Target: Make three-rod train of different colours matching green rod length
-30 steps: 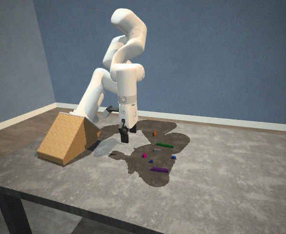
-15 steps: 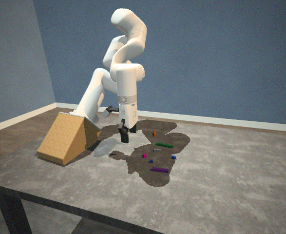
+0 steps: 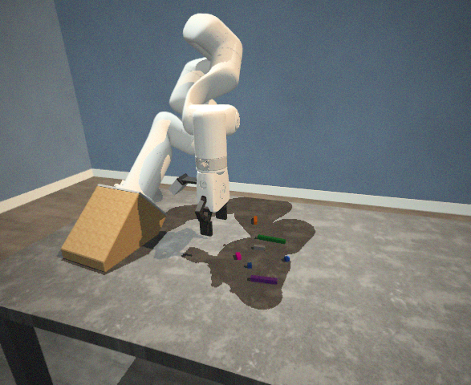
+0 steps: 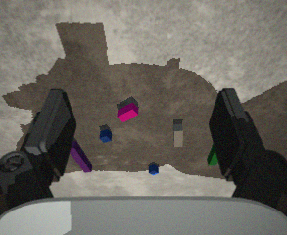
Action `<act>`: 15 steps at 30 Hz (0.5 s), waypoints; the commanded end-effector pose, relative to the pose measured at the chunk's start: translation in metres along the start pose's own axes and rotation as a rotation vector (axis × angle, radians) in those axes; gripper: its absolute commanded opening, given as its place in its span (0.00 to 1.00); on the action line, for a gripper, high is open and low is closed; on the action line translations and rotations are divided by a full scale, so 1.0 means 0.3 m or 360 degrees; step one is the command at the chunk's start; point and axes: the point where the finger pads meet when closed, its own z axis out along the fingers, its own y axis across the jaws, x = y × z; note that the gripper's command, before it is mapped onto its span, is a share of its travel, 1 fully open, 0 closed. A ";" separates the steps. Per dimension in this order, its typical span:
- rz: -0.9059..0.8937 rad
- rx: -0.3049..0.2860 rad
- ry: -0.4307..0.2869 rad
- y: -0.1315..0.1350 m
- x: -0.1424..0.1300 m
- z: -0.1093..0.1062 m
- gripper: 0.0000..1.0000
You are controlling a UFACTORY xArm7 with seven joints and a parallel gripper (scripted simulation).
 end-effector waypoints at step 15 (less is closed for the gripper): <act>0.0939 0.0001 -0.0004 -0.092 -0.210 -0.006 1.00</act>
